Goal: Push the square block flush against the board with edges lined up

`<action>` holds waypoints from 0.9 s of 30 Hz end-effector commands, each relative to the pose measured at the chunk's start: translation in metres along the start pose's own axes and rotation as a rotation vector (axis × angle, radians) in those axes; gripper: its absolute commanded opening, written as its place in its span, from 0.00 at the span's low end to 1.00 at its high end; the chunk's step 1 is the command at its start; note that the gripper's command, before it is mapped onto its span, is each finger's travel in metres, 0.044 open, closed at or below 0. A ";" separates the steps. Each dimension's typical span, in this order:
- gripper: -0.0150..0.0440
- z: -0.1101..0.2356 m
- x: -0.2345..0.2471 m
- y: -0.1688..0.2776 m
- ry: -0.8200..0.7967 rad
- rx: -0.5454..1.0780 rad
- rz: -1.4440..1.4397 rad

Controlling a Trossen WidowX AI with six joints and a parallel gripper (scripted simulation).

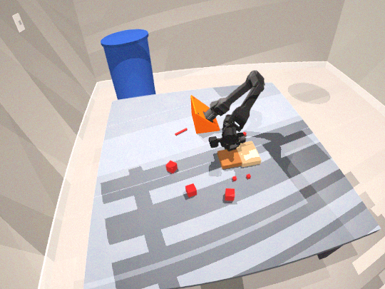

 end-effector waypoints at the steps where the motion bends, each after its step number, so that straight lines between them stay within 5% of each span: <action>1: 0.25 0.000 0.001 -0.007 -0.003 -0.005 -0.001; 27: 0.25 0.001 -0.001 0.014 -0.002 -0.004 -0.002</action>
Point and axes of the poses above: the point midway between the two fingers, 35 mm back from their tips, its own z axis back along the fingers, its own x axis across the jaws, y = z × x, the point moved 6 cm from there along z, back along the fingers, and after that the axes turned 2 degrees about -z, right-handed, at the moved point
